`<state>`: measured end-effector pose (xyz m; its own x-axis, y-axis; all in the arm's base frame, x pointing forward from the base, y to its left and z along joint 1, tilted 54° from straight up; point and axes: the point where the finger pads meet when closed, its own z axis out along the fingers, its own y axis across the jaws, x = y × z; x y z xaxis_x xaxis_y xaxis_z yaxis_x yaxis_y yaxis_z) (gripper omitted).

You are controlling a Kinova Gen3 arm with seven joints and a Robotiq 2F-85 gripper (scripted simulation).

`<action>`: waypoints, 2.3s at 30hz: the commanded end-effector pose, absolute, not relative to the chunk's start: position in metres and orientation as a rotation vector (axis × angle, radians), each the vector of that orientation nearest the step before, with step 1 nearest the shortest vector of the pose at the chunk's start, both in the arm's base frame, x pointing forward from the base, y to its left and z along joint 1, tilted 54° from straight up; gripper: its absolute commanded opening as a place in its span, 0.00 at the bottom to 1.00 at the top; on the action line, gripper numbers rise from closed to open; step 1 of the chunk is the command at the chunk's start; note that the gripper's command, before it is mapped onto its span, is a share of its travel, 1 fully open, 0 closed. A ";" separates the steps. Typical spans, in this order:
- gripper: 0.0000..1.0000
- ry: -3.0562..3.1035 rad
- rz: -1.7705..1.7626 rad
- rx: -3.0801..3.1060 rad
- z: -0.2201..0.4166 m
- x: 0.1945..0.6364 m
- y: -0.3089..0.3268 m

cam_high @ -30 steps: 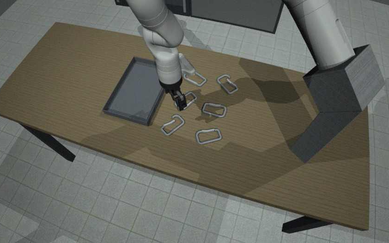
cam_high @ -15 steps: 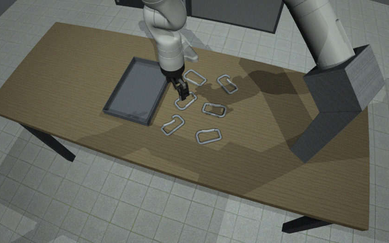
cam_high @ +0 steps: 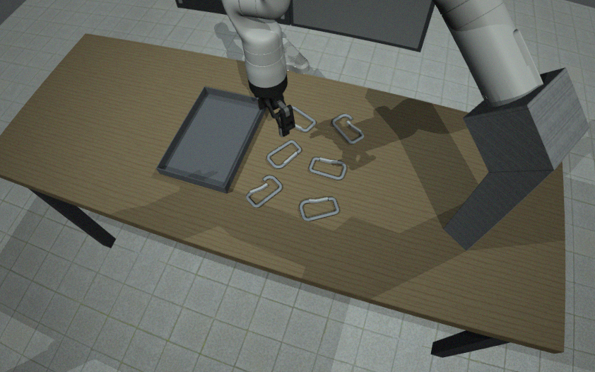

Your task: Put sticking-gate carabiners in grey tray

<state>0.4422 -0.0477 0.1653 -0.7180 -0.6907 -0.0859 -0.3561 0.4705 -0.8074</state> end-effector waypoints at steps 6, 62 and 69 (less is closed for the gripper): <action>1.00 2.320 -1.135 -0.877 0.196 0.406 -0.032; 1.00 2.031 -1.423 -1.760 0.225 0.369 -0.033; 1.00 2.031 -1.423 -1.760 0.225 0.369 -0.033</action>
<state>0.3692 -0.0331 0.2246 -0.3264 -0.8161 0.4769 -0.7239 -0.1086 -0.6813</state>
